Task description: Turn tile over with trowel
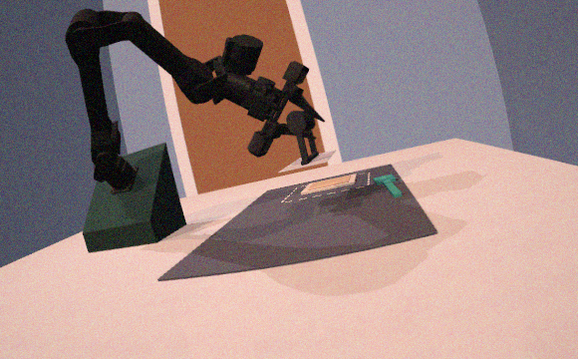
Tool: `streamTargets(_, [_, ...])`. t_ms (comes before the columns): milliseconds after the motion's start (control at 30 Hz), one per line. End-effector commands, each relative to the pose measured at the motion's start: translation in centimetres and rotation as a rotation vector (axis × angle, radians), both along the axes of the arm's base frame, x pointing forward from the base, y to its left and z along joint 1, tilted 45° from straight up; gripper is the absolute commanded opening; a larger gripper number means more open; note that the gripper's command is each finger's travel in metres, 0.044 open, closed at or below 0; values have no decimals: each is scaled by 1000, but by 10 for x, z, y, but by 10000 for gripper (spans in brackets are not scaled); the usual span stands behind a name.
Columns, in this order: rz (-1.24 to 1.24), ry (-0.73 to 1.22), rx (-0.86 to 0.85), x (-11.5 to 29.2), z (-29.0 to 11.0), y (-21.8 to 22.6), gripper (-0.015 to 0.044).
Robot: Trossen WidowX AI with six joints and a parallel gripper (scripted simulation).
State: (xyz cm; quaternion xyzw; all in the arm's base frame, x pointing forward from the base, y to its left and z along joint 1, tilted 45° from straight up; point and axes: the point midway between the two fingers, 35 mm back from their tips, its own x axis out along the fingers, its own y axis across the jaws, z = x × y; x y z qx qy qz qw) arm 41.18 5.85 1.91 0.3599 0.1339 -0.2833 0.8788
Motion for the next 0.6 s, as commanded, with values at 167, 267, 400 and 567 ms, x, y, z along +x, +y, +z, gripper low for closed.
streamTargets(167, [10, -7, 2, -5, 34, -7, 0])
streamTargets(267, [10, -7, 2, -5, 34, -7, 0])
streamTargets(400, [10, -7, 2, -5, 34, -7, 0])
streamTargets(567, [10, -7, 2, -5, 34, -7, 0])
